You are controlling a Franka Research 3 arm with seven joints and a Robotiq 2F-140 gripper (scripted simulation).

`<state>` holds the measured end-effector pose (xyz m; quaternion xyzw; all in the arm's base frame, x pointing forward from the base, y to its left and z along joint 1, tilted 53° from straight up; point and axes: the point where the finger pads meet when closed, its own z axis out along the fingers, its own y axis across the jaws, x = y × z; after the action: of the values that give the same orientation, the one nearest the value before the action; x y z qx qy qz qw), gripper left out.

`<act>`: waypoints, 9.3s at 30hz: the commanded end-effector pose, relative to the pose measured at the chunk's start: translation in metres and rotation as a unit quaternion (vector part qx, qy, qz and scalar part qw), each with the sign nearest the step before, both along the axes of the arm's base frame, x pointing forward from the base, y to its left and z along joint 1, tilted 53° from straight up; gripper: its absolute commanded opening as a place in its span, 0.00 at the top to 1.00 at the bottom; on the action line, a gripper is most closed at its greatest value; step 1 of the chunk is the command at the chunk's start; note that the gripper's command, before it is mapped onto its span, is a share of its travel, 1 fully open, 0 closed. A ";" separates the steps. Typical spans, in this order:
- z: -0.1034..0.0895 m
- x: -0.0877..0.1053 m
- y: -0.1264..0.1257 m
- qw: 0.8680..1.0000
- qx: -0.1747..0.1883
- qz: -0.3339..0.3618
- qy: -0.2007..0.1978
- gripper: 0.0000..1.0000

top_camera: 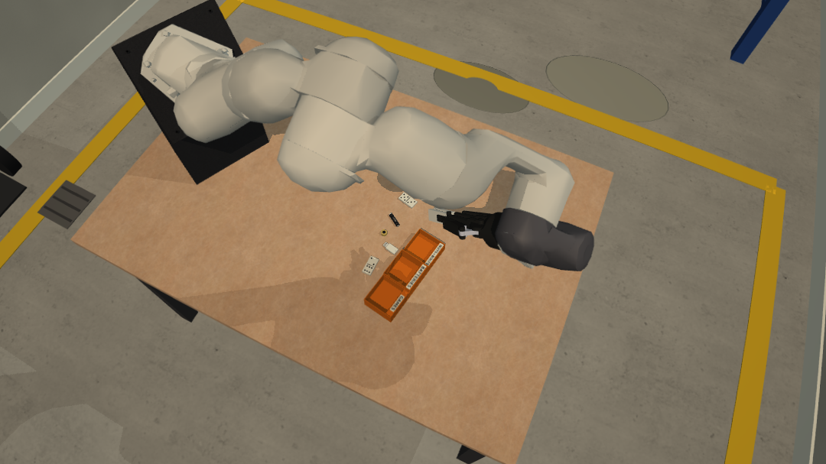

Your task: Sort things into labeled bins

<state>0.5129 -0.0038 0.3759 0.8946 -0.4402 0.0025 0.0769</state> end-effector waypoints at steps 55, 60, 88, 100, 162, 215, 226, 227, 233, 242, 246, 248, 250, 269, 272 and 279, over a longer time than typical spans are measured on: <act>-0.142 -0.084 -0.010 0.829 -0.295 0.396 -0.263 0.95; -0.142 -0.084 -0.010 0.829 -0.295 0.396 -0.263 0.95; -0.142 -0.084 -0.010 0.829 -0.295 0.396 -0.263 0.95; -0.142 -0.084 -0.010 0.829 -0.295 0.396 -0.263 0.95; -0.080 0.018 -0.202 0.867 -0.256 0.283 -0.320 0.95; -0.115 0.059 -0.226 0.867 -0.256 0.283 -0.320 0.95; -0.115 0.059 -0.226 0.867 -0.256 0.283 -0.320 0.95; -0.115 0.059 -0.226 0.867 -0.256 0.283 -0.320 0.95; -0.115 0.059 -0.226 0.867 -0.256 0.283 -0.320 0.95; -0.115 0.059 -0.226 0.867 -0.256 0.283 -0.320 0.95; -0.115 0.059 -0.226 0.867 -0.256 0.283 -0.320 0.95; -0.115 0.059 -0.226 0.867 -0.256 0.283 -0.320 0.95; -0.115 0.059 -0.226 0.867 -0.256 0.283 -0.320 0.95; -0.106 0.049 -0.220 0.867 -0.256 0.283 -0.320 0.95; -0.104 0.046 -0.218 0.867 -0.256 0.283 -0.320 0.95; -0.098 0.040 -0.215 0.867 -0.256 0.283 -0.320 0.95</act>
<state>0.5546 -0.2205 0.2750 0.8766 -0.1638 0.4276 0.1483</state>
